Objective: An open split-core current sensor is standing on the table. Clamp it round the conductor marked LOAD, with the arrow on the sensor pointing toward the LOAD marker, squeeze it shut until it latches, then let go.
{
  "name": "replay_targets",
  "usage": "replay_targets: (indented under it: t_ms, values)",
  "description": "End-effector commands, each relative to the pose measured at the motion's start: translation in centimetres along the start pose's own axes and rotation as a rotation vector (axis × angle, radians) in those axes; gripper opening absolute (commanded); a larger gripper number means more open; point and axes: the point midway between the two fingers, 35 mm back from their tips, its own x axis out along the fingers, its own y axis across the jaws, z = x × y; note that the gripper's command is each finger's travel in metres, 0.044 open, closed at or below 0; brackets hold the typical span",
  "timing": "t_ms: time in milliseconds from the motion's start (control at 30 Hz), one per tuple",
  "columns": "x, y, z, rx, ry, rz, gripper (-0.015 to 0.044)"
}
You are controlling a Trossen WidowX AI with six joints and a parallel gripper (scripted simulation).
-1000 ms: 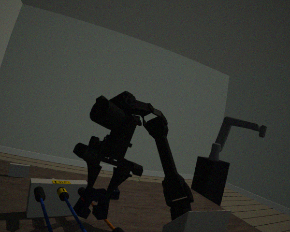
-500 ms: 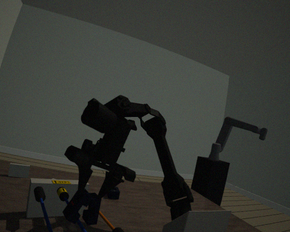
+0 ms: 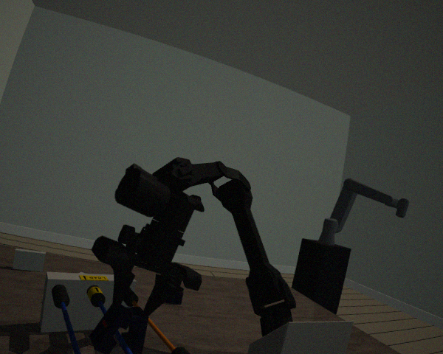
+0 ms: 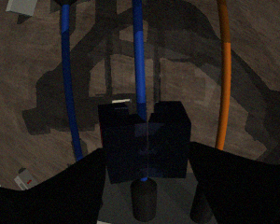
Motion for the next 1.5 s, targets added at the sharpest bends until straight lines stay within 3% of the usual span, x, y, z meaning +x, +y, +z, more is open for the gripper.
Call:
replay_targets:
  t_ms: [0, 1467]
  values:
    - [0.6, 0.0, 0.1, -0.004, -0.004, 0.003, 0.0]
    - [1.4, -0.1, 0.1, 0.0, -0.001, 0.0, 0.0]
